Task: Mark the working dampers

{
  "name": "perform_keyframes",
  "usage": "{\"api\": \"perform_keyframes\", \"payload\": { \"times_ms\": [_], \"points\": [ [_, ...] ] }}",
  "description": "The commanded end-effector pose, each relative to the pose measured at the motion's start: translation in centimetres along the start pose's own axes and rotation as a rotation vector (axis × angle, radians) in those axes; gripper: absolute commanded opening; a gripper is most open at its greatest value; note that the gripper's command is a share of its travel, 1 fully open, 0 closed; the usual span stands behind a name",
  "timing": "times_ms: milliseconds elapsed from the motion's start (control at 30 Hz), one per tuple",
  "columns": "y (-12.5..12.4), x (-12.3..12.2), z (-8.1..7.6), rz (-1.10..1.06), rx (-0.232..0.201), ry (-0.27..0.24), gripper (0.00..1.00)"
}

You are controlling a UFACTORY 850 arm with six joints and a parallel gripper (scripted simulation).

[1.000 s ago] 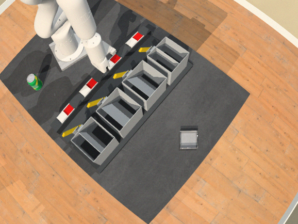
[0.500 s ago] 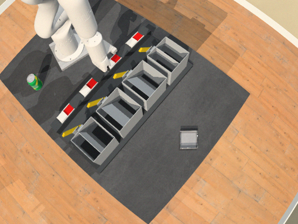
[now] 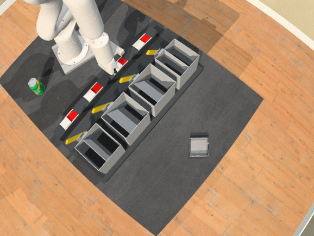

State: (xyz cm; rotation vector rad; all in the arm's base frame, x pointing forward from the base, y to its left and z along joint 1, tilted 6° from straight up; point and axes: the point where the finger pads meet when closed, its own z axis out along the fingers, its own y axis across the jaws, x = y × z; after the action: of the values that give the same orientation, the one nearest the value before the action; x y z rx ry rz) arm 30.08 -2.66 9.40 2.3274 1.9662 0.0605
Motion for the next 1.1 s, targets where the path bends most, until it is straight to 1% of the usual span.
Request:
{"api": "perform_keyframes", "payload": {
  "times_ms": [0, 1067],
  "points": [
    [0.0, 0.3, 0.0, 0.0, -0.006, -0.001, 0.0],
    [0.0, 2.0, 0.0, 0.0, -0.006, -0.001, 0.0]
  ]
}}
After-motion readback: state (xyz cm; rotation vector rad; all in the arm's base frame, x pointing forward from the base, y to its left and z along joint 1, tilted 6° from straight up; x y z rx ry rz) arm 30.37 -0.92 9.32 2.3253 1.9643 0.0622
